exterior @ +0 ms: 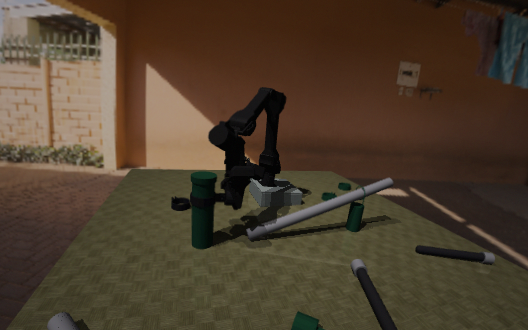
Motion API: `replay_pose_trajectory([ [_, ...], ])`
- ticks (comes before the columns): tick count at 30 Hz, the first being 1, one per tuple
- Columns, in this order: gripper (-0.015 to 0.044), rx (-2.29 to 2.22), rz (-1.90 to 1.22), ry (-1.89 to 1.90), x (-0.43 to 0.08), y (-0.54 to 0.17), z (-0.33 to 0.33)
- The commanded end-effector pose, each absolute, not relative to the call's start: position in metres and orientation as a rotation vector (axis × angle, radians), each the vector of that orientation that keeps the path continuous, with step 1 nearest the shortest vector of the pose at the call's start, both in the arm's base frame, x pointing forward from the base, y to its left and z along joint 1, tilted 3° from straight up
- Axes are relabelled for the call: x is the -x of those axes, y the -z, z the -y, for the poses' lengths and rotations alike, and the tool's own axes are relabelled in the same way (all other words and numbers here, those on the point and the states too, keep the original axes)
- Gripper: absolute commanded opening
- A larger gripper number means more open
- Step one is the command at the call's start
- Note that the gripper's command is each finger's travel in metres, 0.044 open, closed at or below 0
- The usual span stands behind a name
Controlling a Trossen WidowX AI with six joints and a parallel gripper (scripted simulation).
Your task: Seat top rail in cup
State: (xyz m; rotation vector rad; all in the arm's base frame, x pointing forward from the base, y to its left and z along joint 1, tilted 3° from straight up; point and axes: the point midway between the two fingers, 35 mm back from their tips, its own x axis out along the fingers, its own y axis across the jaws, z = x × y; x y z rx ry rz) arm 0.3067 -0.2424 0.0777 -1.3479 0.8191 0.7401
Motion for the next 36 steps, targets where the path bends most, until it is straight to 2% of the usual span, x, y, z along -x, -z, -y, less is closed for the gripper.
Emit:
replay_pose_trajectory([
  [1,0.0131,1.348,-0.819,-0.740,-0.307,-0.078,0.242],
  [13,0.0440,1.347,-0.818,-0.742,-0.309,-0.098,0.224],
  [23,0.0440,1.306,-0.826,-0.717,-0.311,-0.119,0.204],
  [36,0.0440,0.372,-1.030,-0.155,-0.312,-0.181,0.128],
])
